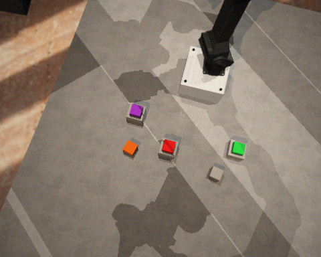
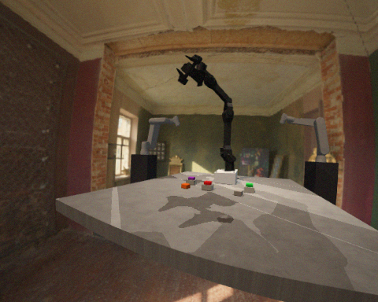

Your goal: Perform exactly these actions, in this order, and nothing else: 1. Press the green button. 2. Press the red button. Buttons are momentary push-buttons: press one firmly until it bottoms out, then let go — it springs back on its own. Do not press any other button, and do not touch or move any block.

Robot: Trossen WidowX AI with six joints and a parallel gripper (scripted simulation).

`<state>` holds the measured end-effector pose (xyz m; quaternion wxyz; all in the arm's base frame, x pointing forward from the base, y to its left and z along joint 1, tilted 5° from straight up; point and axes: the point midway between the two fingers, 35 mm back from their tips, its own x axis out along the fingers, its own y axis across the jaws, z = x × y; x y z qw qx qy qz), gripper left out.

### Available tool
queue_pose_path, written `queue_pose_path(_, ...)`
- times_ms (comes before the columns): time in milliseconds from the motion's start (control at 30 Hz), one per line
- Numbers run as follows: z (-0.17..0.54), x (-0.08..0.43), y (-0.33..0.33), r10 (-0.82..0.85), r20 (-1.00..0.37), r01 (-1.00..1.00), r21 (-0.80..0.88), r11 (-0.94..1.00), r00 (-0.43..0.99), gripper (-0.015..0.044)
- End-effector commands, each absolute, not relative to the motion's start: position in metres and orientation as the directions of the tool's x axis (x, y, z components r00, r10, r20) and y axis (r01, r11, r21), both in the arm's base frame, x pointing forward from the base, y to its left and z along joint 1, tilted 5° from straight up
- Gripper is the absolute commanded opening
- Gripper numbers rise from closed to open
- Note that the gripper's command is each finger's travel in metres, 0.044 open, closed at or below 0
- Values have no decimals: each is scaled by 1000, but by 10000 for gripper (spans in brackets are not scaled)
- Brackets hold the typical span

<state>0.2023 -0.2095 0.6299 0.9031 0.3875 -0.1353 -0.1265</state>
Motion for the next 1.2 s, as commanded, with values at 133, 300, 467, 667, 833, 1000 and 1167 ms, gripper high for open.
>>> queue_pose_path(133,584,249,-214,-276,33,139,802,581,961,400)
queue_pose_path(300,522,303,-198,-182,-130,206,840,502,975,400)
queue_pose_path(467,453,348,-162,-71,-308,304,829,470,949,400)
queue_pose_path(667,371,378,-100,58,-517,422,753,505,854,400)
queue_pose_path(833,304,381,-43,138,-676,489,644,588,724,400)
queue_pose_path(1000,240,364,13,176,-814,502,495,709,554,400)
queue_pose_path(1167,178,325,62,149,-923,436,305,846,355,400)
